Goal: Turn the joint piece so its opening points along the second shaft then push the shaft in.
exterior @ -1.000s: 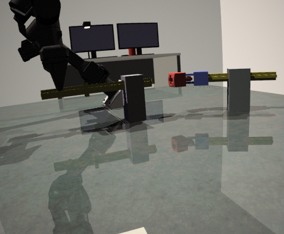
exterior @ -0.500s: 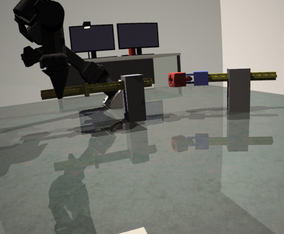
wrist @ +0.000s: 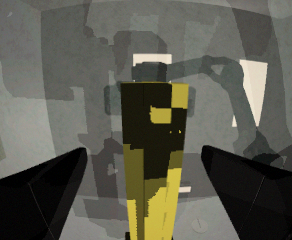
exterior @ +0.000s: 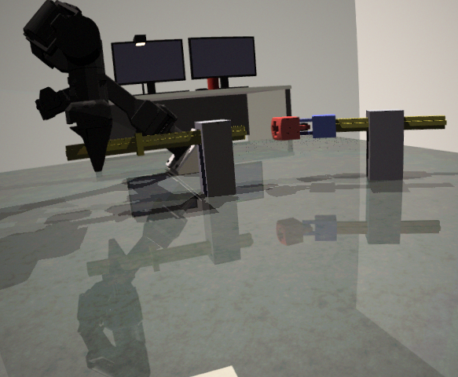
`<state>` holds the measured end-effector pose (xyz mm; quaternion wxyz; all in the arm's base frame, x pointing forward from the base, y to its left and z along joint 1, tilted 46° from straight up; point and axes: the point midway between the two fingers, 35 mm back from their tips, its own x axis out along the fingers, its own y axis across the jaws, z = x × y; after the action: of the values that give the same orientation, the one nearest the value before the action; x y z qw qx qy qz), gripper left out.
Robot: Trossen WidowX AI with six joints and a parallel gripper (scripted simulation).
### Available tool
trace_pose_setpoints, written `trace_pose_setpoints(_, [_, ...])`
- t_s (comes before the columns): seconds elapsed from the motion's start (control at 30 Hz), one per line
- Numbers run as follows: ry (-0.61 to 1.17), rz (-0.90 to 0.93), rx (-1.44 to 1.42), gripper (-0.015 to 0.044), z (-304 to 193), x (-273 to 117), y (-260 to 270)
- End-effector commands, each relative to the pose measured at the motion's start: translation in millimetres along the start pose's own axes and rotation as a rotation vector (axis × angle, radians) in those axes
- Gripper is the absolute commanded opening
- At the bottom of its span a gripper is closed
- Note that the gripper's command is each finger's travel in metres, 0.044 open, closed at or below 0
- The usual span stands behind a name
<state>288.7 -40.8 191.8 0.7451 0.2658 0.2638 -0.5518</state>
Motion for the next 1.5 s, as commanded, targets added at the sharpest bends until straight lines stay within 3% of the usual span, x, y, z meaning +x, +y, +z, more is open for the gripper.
trace_pose_setpoints(0.0, [-0.003,-0.003,-0.007,0.0309,-0.7,1.9,-1.4])
trace_pose_setpoints(0.27, [-0.003,-0.003,-0.007,0.0102,-0.7,1.9,-1.4])
trace_pose_setpoints(1.47, [0.0,-0.004,-0.006,0.0067,-1.0,1.9,-1.4])
